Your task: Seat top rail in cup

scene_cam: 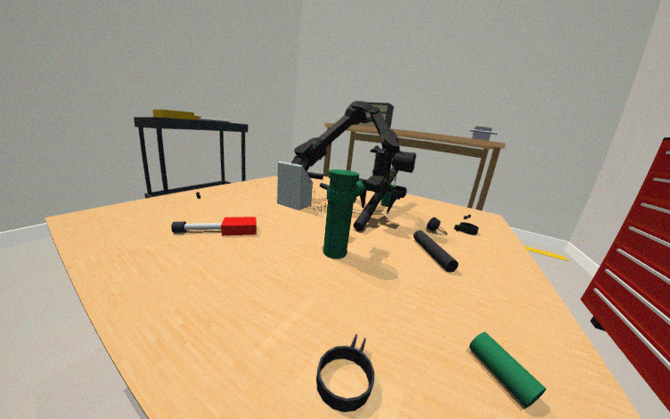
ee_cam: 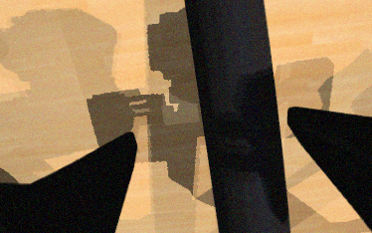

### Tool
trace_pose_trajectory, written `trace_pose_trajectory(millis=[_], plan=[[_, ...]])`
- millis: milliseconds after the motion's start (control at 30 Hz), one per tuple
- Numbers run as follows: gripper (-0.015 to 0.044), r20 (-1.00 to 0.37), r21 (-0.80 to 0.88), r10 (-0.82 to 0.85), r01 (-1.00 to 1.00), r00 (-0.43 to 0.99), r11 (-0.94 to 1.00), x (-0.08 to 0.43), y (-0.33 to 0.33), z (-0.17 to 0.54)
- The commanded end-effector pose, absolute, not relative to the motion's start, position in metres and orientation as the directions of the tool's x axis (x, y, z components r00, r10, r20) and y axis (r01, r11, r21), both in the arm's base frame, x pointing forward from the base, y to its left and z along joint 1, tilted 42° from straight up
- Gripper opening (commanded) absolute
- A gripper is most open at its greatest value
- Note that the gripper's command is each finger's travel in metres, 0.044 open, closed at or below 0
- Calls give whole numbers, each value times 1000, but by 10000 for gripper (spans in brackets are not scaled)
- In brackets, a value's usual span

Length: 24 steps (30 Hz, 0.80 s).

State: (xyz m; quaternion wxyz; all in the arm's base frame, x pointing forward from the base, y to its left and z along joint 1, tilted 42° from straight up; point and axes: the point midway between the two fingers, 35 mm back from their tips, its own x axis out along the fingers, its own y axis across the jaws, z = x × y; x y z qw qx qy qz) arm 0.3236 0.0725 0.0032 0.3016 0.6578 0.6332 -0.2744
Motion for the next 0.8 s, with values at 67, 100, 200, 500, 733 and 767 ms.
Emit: trace_pose_trajectory(millis=[67,100,200,500,733,767], plan=[[440,-740,44,671,999,46,-19,322,79,-3],[414,-740,44,671,999,46,-19,322,79,-3],[335,-740,44,671,999,46,-19,322,79,-3],[216,-740,44,671,999,46,-19,322,79,-3],[170,-740,44,671,999,46,-19,322,79,-3],[163,-740,44,671,999,46,-19,322,79,-3]])
